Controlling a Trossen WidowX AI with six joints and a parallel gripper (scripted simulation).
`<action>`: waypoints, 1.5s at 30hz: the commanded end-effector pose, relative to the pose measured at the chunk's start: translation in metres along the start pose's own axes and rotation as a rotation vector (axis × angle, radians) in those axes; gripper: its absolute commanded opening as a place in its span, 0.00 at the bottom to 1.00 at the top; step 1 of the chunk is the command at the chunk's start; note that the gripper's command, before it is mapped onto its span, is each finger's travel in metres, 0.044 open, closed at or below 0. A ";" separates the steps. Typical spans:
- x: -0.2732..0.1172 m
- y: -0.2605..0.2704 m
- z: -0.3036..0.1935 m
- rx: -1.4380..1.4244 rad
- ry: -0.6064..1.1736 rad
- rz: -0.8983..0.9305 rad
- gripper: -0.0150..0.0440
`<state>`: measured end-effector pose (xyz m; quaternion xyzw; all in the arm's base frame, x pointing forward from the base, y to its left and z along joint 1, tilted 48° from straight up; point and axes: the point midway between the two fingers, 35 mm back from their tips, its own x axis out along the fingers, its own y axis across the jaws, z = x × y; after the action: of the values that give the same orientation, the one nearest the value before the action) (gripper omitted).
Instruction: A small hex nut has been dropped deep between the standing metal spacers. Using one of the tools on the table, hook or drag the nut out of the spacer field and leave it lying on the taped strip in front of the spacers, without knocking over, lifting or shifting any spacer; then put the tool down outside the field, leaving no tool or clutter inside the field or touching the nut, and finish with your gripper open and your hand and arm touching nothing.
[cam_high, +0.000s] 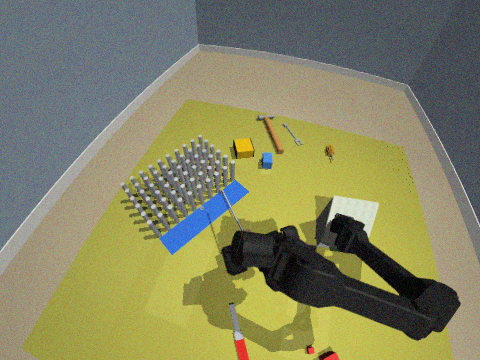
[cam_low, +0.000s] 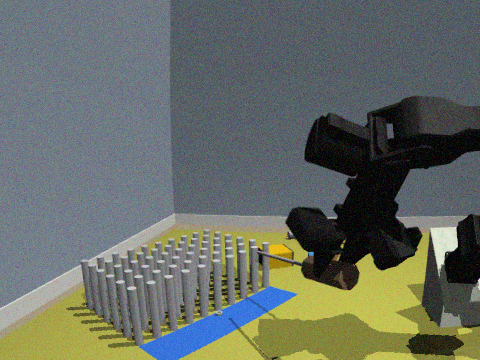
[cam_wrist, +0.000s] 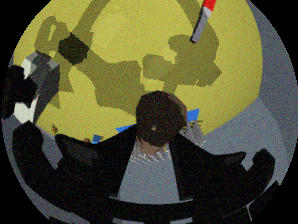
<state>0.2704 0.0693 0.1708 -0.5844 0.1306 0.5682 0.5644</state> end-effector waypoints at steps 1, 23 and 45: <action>-0.003 -0.004 0.002 0.087 -0.018 -0.014 0.25; -0.016 -0.023 0.024 0.708 -0.186 -0.006 0.25; -0.033 -0.040 0.045 1.323 -0.358 0.105 0.25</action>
<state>0.2677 0.1028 0.2258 -0.0358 0.3747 0.4908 0.7858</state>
